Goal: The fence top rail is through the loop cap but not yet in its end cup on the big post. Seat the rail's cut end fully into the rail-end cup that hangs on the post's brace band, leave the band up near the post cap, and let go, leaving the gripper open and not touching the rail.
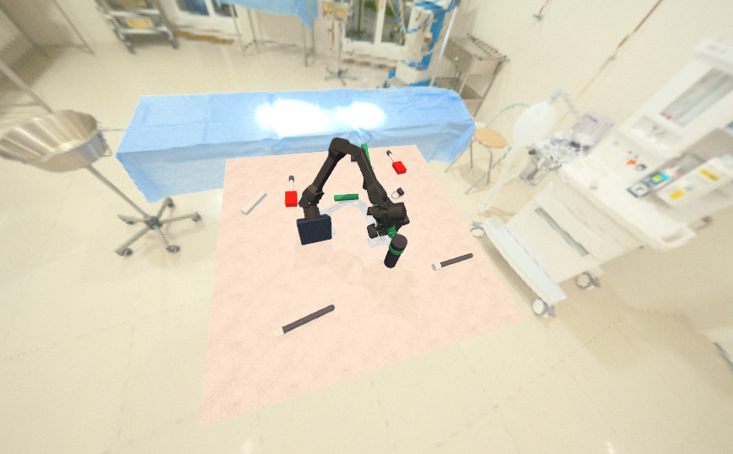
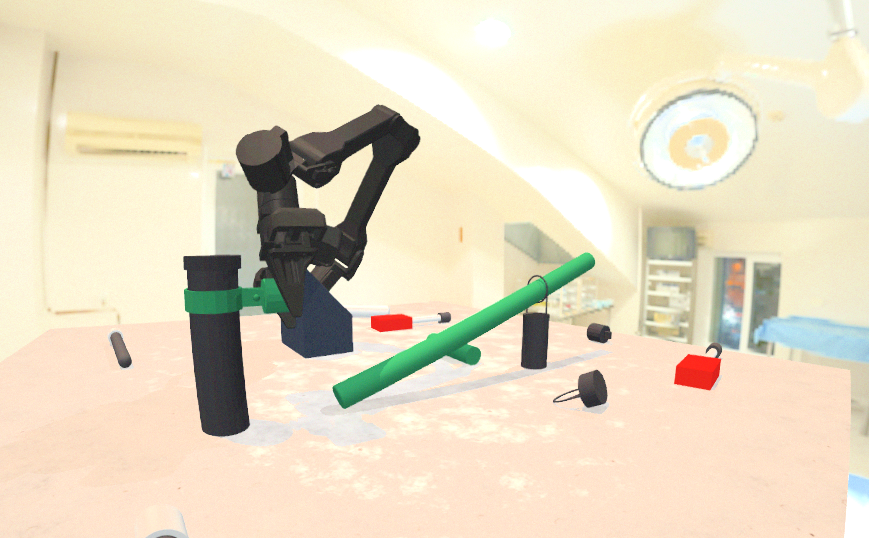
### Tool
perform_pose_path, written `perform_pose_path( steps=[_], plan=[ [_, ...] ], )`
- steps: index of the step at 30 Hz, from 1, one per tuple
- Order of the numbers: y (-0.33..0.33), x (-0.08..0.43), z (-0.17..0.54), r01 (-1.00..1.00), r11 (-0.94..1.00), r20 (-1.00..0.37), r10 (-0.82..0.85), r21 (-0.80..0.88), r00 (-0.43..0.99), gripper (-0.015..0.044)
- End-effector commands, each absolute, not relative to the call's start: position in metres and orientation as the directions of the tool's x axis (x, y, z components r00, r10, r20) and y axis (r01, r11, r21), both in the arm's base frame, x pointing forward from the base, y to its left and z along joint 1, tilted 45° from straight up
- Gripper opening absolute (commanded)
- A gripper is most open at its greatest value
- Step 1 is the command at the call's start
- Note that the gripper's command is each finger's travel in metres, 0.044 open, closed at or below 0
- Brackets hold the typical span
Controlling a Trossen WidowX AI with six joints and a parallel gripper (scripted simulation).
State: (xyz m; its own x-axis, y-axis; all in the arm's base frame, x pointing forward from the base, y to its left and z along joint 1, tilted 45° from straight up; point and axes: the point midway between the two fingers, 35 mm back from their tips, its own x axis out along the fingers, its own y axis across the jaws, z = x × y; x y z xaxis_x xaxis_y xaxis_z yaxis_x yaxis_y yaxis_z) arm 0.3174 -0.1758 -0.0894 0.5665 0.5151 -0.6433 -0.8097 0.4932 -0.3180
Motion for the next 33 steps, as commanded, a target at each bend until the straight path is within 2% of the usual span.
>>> perform_pose_path(
  steps=[1, 17, 28, 30, 33],
  plan=[
    [-0.176, 0.317, -0.089, -0.810, 0.493, -0.643, 0.515, -0.318, 0.566, 0.0026],
    [-0.176, 0.319, -0.065, -0.810, 0.491, -0.643, 0.515, -0.320, 0.566, 0.0440],
    [-0.176, 0.320, -0.037, -0.808, 0.498, -0.643, 0.514, -0.315, 0.567, 0.0440],
    [-0.176, 0.321, -0.025, -0.783, 0.579, -0.641, 0.517, -0.226, 0.567, 0.0440],
    [-0.175, 0.323, 0.003, -0.680, 0.733, -0.637, 0.521, -0.007, 0.568, 0.0440]
  ],
)
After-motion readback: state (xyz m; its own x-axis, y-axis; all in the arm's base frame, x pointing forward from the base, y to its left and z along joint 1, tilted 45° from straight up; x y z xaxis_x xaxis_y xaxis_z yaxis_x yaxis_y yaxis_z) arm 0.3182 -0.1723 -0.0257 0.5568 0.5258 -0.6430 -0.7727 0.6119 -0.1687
